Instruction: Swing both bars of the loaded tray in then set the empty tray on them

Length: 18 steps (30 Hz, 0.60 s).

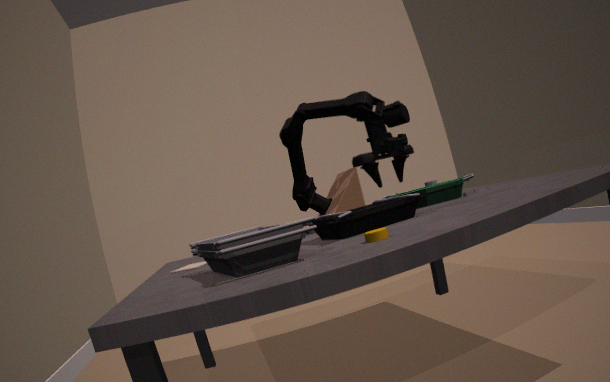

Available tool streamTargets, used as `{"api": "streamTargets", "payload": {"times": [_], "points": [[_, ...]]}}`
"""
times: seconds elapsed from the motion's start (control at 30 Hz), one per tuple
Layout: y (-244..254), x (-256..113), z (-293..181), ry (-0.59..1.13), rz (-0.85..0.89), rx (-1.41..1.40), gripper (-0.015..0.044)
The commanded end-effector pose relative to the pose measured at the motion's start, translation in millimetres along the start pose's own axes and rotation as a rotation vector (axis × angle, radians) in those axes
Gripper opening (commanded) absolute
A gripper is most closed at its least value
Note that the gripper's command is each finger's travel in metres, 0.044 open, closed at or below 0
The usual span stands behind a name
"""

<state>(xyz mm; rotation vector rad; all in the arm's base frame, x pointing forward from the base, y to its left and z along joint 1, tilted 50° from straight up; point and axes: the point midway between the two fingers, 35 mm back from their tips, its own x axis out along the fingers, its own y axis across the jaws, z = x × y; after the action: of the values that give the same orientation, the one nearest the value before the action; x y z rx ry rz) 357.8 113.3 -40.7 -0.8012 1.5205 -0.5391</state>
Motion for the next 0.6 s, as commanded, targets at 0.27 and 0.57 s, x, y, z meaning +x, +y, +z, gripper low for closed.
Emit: {"api": "streamTargets", "payload": {"times": [0.27,0.57], "points": [[148.0,-6.1,-62.4,-0.017,0.017,-0.554,0.044],[200.1,1.5,-101.9,0.002,0.016,-0.789,0.044]]}}
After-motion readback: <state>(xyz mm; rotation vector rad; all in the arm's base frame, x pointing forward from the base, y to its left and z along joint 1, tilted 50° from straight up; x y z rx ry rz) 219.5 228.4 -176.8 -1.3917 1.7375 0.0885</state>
